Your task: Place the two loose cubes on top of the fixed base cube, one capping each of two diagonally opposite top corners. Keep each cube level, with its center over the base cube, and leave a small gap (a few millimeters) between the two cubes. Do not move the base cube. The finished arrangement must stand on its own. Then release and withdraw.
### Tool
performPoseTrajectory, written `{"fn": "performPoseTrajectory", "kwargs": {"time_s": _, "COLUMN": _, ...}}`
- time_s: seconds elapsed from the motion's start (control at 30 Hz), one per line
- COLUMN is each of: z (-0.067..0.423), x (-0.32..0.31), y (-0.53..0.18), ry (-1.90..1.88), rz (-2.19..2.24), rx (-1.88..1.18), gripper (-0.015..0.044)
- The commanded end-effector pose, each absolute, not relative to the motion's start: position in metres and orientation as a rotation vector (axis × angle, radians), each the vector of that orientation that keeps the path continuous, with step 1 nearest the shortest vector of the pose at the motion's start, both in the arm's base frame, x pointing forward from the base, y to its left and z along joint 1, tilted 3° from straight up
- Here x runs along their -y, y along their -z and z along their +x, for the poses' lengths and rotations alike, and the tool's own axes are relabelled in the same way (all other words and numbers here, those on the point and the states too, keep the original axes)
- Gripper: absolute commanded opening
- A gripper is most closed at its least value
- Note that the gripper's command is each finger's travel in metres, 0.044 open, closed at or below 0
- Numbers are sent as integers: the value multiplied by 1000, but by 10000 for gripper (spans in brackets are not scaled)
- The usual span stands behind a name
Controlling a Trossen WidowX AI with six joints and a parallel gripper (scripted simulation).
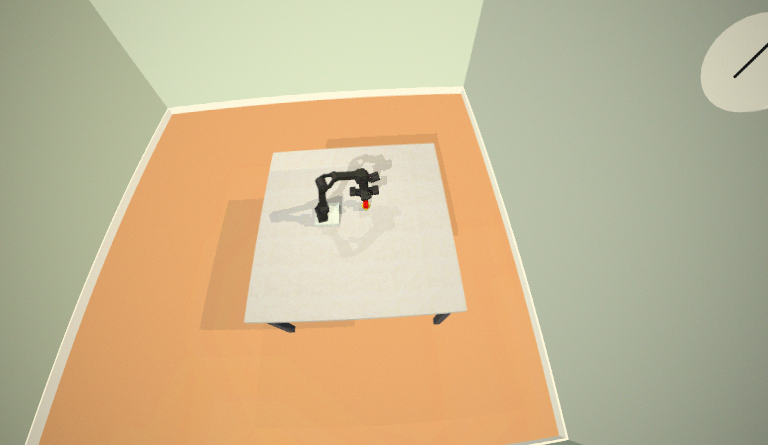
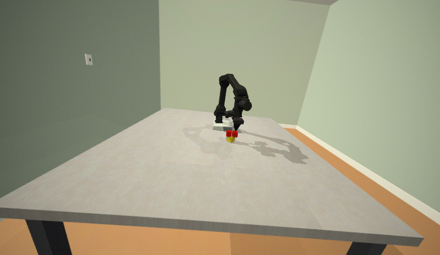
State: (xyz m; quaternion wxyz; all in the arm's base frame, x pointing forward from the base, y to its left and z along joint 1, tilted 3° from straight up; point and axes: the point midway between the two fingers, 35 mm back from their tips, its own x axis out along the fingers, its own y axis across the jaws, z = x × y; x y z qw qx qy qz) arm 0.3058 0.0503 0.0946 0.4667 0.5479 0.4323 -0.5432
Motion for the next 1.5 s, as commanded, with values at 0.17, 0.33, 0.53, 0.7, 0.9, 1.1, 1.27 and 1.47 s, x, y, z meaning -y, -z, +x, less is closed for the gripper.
{"fn": "performPoseTrajectory", "kwargs": {"time_s": 0.17, "z": 307, "x": -51, "y": -109, "ry": 1330, "rz": 1351, "rx": -1056, "gripper": 205}}
{"fn": "performPoseTrajectory", "kwargs": {"time_s": 0.33, "z": 306, "x": -51, "y": -115, "ry": 1330, "rz": 1351, "rx": -1056, "gripper": 205}}
{"fn": "performPoseTrajectory", "kwargs": {"time_s": 0.53, "z": 306, "x": -52, "y": -123, "ry": 1330, "rz": 1351, "rx": -1056, "gripper": 205}}
{"fn": "performPoseTrajectory", "kwargs": {"time_s": 0.7, "z": 306, "x": -52, "y": -129, "ry": 1330, "rz": 1351, "rx": -1056, "gripper": 205}}
{"fn": "performPoseTrajectory", "kwargs": {"time_s": 0.9, "z": 306, "x": -52, "y": -133, "ry": 1330, "rz": 1351, "rx": -1056, "gripper": 205}}
{"fn": "performPoseTrajectory", "kwargs": {"time_s": 1.1, "z": 302, "x": -74, "y": -130, "ry": 1329, "rz": 1346, "rx": -1063, "gripper": 310}}
{"fn": "performPoseTrajectory", "kwargs": {"time_s": 1.27, "z": 280, "x": -144, "y": -129, "ry": 1328, "rz": 1350, "rx": -1070, "gripper": 400}}
{"fn": "performPoseTrajectory", "kwargs": {"time_s": 1.47, "z": 275, "x": -154, "y": -128, "ry": 1328, "rz": 1350, "rx": -1071, "gripper": 400}}
